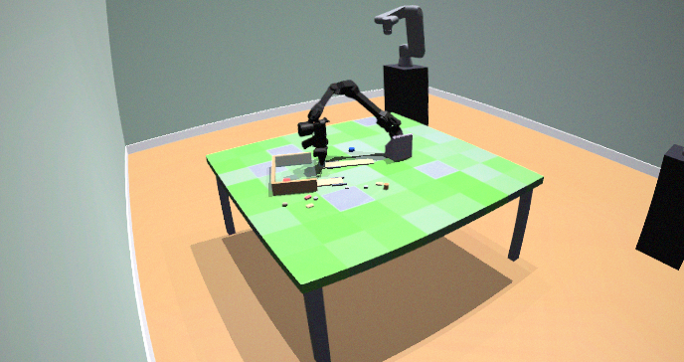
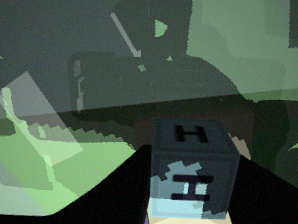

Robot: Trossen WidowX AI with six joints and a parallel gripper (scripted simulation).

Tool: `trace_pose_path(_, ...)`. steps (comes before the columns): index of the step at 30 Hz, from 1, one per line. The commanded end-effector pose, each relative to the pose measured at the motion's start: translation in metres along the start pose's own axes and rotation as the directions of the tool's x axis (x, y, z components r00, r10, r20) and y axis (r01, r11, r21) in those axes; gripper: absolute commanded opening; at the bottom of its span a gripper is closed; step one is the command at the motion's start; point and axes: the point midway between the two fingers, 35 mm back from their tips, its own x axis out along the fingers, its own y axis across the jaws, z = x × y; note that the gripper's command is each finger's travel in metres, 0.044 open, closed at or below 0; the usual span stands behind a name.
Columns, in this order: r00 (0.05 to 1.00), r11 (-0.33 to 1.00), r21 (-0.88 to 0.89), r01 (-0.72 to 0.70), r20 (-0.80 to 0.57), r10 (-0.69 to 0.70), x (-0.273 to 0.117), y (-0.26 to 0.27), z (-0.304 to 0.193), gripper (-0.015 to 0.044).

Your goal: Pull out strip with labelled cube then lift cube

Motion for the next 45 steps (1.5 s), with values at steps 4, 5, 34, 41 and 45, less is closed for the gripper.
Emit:
trace_pose_path(4,1.000,1.000,0.000,0.000,0.000,0.000,0.000,0.000,0.000,0.0072)
trace_pose_path(5,1.000,1.000,0.000,0.000,0.000,0.000,0.000,0.000,0.000,0.0046)
trace_pose_path(34,1.000,1.000,-0.009,0.004,-0.008,-0.004,-0.043,-0.024,-0.087,0.0000)
trace_pose_path(41,1.000,1.000,-0.009,0.003,-0.009,-0.003,-0.077,-0.023,-0.087,0.0000)
trace_pose_path(45,1.000,1.000,-0.009,0.003,-0.009,-0.003,-0.078,-0.023,-0.087,0.0000)
